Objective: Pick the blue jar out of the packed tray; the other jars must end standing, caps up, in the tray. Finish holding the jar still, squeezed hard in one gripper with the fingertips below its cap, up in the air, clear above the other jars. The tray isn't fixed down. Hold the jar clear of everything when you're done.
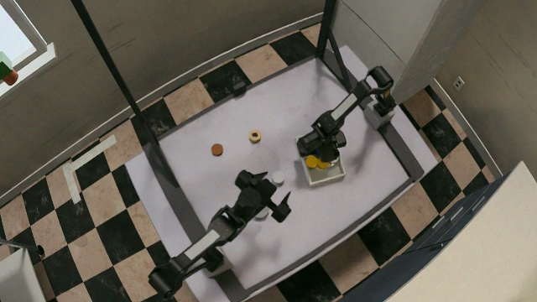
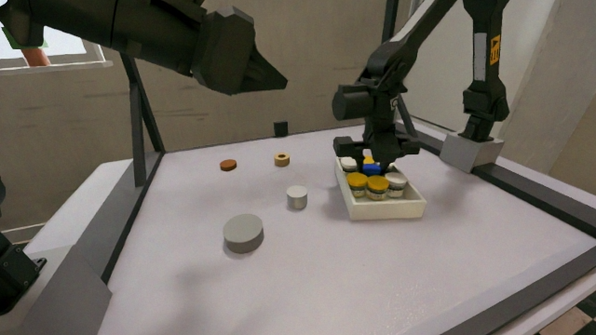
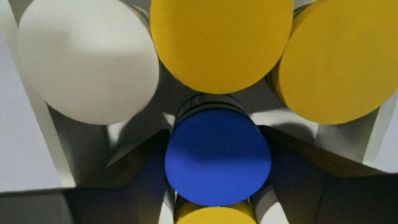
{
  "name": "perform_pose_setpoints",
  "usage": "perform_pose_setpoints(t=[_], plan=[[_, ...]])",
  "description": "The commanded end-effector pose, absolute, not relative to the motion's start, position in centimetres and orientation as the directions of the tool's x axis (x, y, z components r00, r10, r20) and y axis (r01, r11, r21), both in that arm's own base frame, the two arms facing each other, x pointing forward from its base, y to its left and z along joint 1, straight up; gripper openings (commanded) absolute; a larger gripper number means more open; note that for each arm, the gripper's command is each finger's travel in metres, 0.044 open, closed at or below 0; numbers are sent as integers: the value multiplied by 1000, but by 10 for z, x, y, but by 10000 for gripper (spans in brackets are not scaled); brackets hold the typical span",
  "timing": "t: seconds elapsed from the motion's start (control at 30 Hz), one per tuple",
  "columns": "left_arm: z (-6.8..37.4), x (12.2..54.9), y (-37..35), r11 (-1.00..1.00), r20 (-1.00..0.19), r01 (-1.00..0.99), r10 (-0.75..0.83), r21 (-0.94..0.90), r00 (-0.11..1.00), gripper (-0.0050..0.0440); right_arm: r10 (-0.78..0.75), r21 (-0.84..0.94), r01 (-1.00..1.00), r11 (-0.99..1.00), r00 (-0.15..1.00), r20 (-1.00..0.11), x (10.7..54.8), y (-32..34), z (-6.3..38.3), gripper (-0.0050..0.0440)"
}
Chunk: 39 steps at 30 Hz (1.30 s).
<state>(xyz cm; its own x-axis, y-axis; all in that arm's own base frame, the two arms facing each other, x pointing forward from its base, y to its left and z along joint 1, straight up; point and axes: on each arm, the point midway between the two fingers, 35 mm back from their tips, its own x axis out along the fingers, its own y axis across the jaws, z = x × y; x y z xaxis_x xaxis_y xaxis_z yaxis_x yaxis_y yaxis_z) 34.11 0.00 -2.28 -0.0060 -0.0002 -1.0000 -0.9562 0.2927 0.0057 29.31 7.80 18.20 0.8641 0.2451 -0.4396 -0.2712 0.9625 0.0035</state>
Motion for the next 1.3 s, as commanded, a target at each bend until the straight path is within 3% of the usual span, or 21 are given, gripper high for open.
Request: perform_pose_setpoints(t=[0.0,0.2,0.33,0.4,0.63,0.87,1.27], plan=[[-18,347,-1,299,-1000,-954,0,-14,15,127,245,2,-268,963,878,-412,296,77,193,440],[20,351,-1,298,-999,-954,0,-44,46,0,245,2,-268,963,878,-412,296,77,193,440],[67,350,-1,298,-999,-953,0,-44,46,-2,245,2,-268,963,878,-412,296,77,193,440],[67,350,-1,298,-999,-953,0,-44,46,-2,245,2,-268,963,878,-412,296,77,193,440],[128,347,-1,298,-999,-953,0,-44,46,-5,245,2,-268,963,878,-412,296,77,193,440],[125,347,-1,298,-999,-954,0,-31,32,-50,245,2,-268,963,878,-412,296,77,193,440],[125,347,-1,298,-999,-954,0,-32,33,-50,245,2,-268,963,878,-412,296,77,193,440]])
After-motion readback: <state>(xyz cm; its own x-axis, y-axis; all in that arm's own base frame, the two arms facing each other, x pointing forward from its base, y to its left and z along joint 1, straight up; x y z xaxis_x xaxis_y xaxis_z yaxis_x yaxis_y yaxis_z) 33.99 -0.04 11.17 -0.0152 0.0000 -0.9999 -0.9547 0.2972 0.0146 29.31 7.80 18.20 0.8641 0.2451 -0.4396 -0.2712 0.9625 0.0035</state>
